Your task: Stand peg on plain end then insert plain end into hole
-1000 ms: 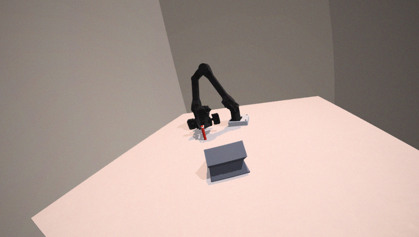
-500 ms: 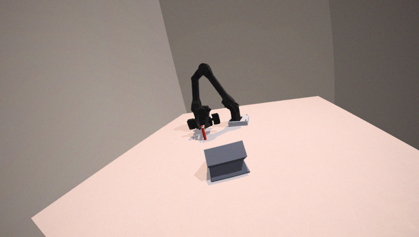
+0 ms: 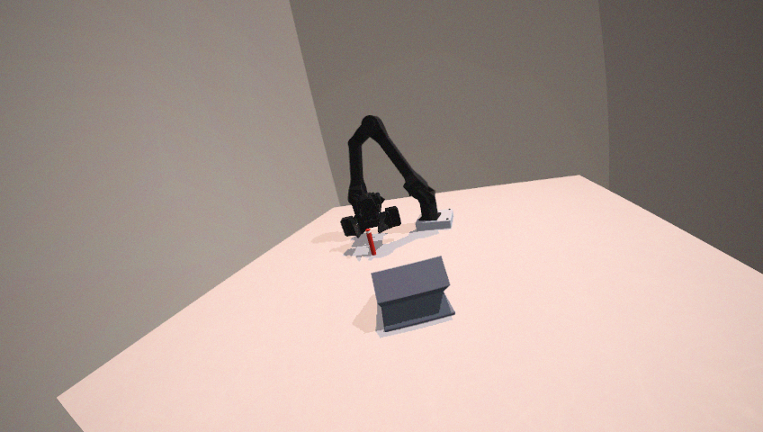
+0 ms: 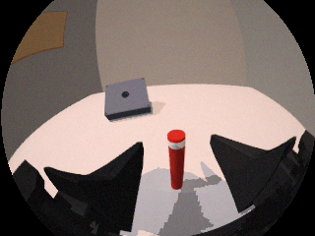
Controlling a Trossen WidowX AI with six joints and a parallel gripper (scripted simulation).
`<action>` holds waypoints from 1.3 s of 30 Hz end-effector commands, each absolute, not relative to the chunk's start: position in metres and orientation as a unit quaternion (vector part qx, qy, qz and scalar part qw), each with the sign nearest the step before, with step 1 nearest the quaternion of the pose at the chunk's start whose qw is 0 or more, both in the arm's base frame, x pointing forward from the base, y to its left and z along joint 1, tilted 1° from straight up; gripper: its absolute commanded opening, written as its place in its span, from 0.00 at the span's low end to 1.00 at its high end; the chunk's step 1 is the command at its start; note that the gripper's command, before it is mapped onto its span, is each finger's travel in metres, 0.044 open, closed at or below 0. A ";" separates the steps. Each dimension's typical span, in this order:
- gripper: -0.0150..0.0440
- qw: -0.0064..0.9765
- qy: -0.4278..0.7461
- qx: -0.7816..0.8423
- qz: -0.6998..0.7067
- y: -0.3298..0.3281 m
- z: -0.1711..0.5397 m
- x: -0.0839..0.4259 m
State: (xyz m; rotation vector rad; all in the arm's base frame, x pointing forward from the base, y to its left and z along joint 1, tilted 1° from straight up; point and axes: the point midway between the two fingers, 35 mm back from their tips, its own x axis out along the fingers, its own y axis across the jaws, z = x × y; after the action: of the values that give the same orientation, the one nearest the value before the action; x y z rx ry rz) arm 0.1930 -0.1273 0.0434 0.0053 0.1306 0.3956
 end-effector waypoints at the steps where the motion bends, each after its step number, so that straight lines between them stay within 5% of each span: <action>1: 0.96 0.978 0.065 0.002 0.196 -0.127 0.043 0.193; 13: 1.00 0.978 0.066 0.004 0.196 -0.130 0.051 0.194; 26: 1.00 0.980 0.079 0.036 0.180 -0.129 0.204 0.191; 39: 1.00 0.971 0.109 0.042 0.208 -0.121 0.198 0.193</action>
State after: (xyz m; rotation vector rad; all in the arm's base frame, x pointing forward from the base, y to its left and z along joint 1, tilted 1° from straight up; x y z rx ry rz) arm 0.1917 -0.1268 0.1994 0.0794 0.1729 0.3779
